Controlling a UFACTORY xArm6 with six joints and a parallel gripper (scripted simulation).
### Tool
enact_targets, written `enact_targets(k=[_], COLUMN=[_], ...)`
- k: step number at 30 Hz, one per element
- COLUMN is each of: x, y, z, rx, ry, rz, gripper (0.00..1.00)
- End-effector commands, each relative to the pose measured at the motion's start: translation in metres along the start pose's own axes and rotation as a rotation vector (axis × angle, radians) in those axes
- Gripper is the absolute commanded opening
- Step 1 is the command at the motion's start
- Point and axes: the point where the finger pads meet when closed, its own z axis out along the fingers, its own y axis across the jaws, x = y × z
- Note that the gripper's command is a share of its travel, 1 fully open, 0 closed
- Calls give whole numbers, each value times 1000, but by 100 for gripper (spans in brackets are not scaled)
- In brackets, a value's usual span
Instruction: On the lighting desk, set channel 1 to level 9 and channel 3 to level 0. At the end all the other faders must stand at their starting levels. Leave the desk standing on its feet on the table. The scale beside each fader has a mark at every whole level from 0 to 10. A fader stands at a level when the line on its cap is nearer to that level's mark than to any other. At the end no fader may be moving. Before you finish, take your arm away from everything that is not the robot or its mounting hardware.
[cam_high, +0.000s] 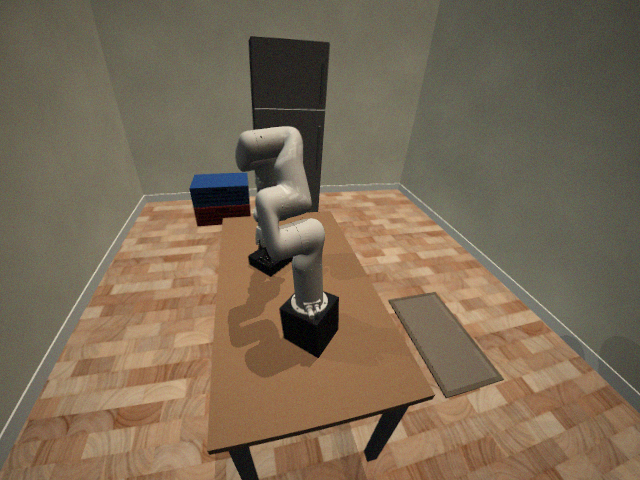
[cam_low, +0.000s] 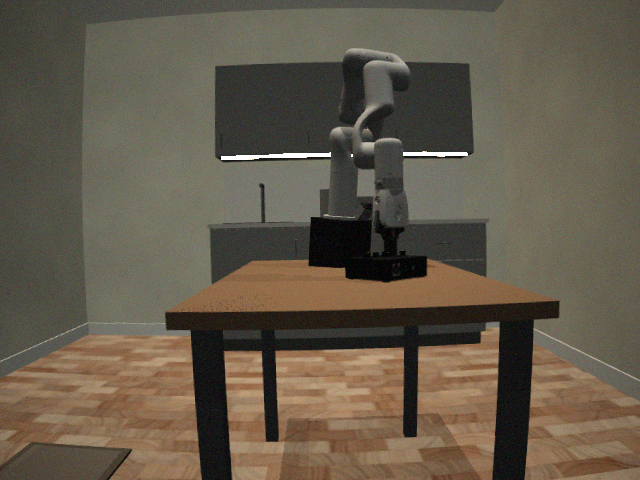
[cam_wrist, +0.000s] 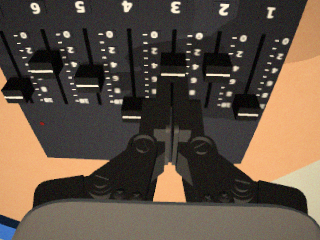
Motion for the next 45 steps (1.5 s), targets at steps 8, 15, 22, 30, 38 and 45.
enact_targets(k=[8, 15, 22, 30, 38, 45], x=[4, 7, 8, 11, 12, 12], y=[-1, -1, -1, -1, -1, -1], z=[-1, -1, -1, -1, -1, -1], rx=[1, 1, 1, 1, 1, 1], ry=[-3, -3, -3, -3, -3, -3], rz=[0, 0, 0, 0, 0, 0], gripper=[0, 0, 0, 0, 0, 0])
